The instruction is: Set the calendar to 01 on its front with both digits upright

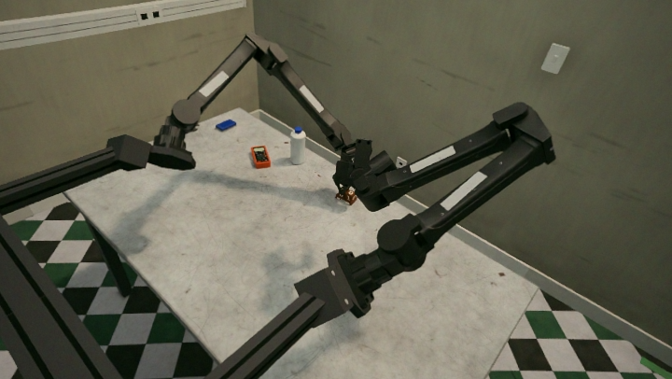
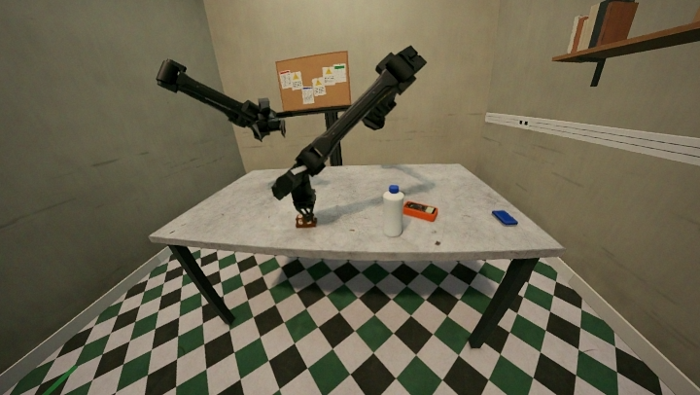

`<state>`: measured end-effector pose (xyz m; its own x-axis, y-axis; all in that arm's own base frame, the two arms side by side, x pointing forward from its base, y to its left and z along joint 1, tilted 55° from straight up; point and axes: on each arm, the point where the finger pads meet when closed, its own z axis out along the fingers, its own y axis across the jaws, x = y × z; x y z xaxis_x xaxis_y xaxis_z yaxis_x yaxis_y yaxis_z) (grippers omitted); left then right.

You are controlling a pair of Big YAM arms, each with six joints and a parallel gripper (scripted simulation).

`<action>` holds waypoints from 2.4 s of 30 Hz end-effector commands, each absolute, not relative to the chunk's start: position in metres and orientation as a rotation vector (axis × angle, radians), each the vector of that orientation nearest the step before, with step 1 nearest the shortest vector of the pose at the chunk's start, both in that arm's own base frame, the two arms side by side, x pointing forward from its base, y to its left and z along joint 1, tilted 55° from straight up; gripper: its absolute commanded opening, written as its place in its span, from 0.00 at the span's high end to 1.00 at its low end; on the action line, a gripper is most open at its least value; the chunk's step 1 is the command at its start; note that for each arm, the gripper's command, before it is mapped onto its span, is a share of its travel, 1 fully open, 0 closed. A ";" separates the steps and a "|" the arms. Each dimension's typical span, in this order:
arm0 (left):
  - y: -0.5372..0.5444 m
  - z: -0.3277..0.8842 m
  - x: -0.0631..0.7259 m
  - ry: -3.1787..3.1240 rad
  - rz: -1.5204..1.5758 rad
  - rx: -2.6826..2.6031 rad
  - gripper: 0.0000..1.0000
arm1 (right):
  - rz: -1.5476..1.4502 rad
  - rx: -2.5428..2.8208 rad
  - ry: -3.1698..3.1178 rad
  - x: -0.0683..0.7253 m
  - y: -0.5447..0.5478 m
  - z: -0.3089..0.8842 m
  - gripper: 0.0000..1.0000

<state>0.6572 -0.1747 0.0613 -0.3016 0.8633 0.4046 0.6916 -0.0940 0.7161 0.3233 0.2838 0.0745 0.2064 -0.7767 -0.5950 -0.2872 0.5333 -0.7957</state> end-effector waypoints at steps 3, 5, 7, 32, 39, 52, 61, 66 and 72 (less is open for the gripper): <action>-0.187 0.066 0.658 1.977 1.342 1.712 0.74 | -0.438 -1.012 1.371 0.323 0.284 0.073 0.00; -0.183 0.066 0.660 1.982 1.344 1.701 0.74 | -0.438 -1.012 1.371 0.323 0.284 0.073 0.00; -0.183 0.066 0.660 1.983 1.344 1.700 0.74 | -0.438 -1.012 1.371 0.323 0.284 0.073 0.00; -0.186 0.075 0.632 1.993 1.345 1.740 0.36 | -0.438 -1.012 1.371 0.323 0.284 0.073 0.00; -0.216 0.103 0.594 1.964 1.339 1.747 0.36 | -0.438 -1.012 1.371 0.323 0.284 0.073 0.00; -0.206 0.111 0.607 2.010 1.345 1.674 0.25 | -0.438 -1.012 1.371 0.323 0.284 0.073 0.00; -0.206 0.117 0.610 1.971 1.126 1.288 0.00 | -0.438 -1.012 1.371 0.323 0.284 0.073 0.00; -0.206 0.105 0.610 1.937 1.008 1.134 0.00 | -0.438 -1.012 1.371 0.323 0.284 0.073 0.00; -0.207 0.089 0.611 1.873 0.837 0.908 0.00 | -0.438 -1.012 1.371 0.323 0.284 0.073 0.00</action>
